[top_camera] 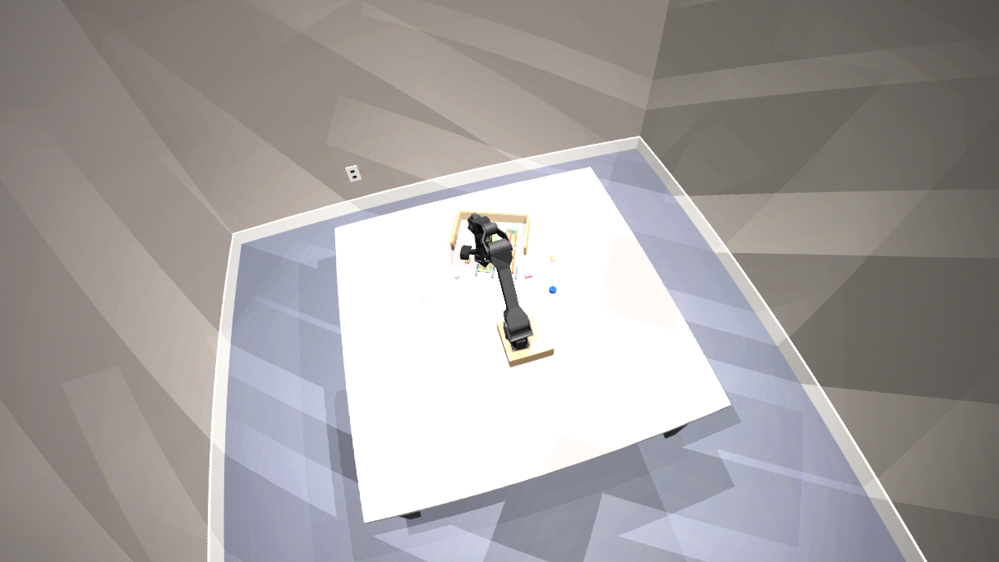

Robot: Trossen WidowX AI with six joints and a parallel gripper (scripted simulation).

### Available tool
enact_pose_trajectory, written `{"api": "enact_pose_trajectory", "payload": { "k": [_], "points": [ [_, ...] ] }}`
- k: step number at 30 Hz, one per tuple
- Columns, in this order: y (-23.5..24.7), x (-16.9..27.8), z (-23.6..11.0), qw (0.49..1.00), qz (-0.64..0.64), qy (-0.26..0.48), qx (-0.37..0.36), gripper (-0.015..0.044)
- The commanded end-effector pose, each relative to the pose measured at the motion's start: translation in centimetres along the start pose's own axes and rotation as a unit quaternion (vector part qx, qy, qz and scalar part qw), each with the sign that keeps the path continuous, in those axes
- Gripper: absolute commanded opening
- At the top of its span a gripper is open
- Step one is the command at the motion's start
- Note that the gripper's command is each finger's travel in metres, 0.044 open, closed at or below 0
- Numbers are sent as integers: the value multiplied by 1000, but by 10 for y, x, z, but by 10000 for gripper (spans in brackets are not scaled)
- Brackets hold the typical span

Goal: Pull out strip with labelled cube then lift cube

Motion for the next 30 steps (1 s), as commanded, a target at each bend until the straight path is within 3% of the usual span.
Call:
{"api": "enact_pose_trajectory", "payload": {
  "k": [1,30],
  "points": [
    [0,-1,2,1000,3,-2,2,0],
    [1,41,4,1000,3,0,2,0]
  ]
}}
Point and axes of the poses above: the point midway between the two fingers, 35 mm back from their tips, its own z axis out along the fingers, its own y axis across the jaws, x = y × z, the point moved 2 cm from there along -z, back along the fingers, and after that the axes turned 2 degrees about -z, right-handed, at the moved point
